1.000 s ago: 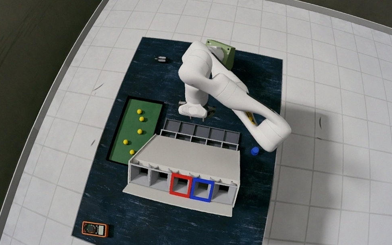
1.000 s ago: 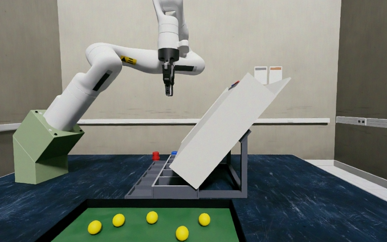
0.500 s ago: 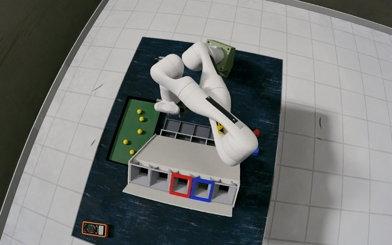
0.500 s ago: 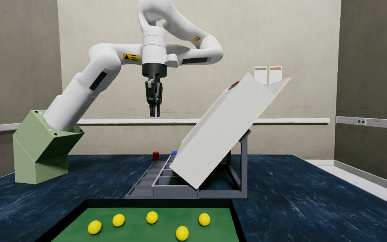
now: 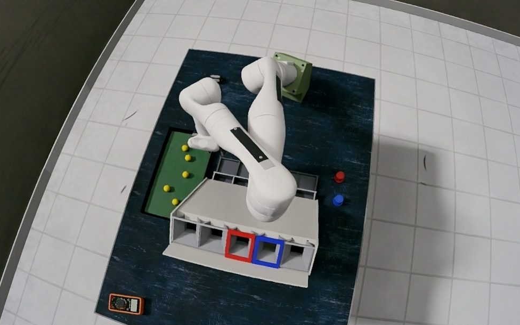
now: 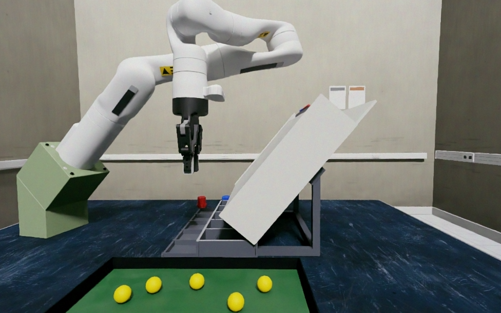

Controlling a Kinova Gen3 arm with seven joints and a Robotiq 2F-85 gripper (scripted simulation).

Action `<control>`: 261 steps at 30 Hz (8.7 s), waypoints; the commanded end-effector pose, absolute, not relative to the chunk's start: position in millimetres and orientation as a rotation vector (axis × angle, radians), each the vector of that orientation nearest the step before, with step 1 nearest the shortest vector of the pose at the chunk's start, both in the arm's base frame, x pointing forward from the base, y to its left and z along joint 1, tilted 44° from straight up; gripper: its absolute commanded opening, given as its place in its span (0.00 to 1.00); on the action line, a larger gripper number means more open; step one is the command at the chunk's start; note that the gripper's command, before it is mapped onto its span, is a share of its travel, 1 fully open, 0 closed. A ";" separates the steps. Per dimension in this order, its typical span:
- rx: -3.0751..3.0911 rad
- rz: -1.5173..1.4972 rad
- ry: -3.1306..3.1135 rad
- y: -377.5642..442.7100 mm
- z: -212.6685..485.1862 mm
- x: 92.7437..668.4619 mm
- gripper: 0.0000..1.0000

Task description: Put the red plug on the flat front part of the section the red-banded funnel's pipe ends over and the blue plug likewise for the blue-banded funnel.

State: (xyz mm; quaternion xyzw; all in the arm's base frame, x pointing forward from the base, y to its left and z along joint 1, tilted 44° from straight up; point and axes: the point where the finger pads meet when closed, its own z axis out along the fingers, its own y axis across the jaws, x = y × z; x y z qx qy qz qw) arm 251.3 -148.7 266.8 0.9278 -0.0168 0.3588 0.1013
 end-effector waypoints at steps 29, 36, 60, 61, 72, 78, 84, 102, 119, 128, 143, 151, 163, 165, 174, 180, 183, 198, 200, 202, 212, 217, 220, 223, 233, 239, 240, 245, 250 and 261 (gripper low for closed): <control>2.746 1.070 -0.043 -330.8 218.8 213.1 0.50; 2.746 1.070 -0.043 -330.8 218.8 213.1 0.50; 2.747 1.072 -0.044 -350.6 140.8 284.7 0.50; 2.747 1.072 -0.044 -351.4 138.5 287.2 0.50; 2.746 1.076 -0.043 -352.0 139.5 287.7 0.50; 2.746 1.076 -0.043 -352.0 139.5 287.7 0.50; 2.746 1.076 -0.043 -352.0 139.5 287.7 0.50; 2.745 1.076 -0.043 -353.3 133.8 293.1 0.50; 2.745 1.076 -0.043 -354.7 128.1 298.4 0.50; 2.747 1.074 -0.046 -356.1 121.7 303.1 0.50; 2.747 1.074 -0.046 -356.1 121.7 303.1 0.00; 2.747 1.074 -0.046 -356.1 121.7 303.1 0.00; 2.747 1.074 -0.047 -356.1 121.9 303.0 0.00; 2.747 1.074 -0.047 -356.1 121.9 303.0 0.00; 2.747 1.074 -0.047 -342.9 172.7 255.7 0.00; 2.747 1.074 -0.047 -333.5 209.0 222.0 0.00; 2.747 1.074 -0.047 -330.9 218.3 213.3 0.00; 2.747 1.073 -0.045 -330.6 218.4 213.1 0.00; 2.747 1.073 -0.045 -330.6 218.4 213.1 0.00; 2.747 1.073 -0.045 -330.6 218.4 213.1 0.00; 2.747 1.073 -0.045 -320.8 298.2 255.1 0.00; 2.747 1.073 -0.045 -318.6 320.0 265.9 0.00; 2.747 1.073 -0.045 -318.6 320.0 265.9 0.00; 2.747 1.073 -0.045 -318.6 320.0 265.9 0.00; 2.746 1.070 -0.045 -318.7 320.1 266.2 0.00; 2.746 1.070 -0.045 -318.7 320.1 266.2 0.00; 2.746 1.070 -0.045 -318.7 320.1 266.2 0.00; 2.745 1.069 -0.048 -241.5 349.4 263.9 0.00; 2.745 1.069 -0.048 -201.6 363.5 260.9 0.00; 2.839 1.225 0.044 -118.1 396.3 258.1 0.00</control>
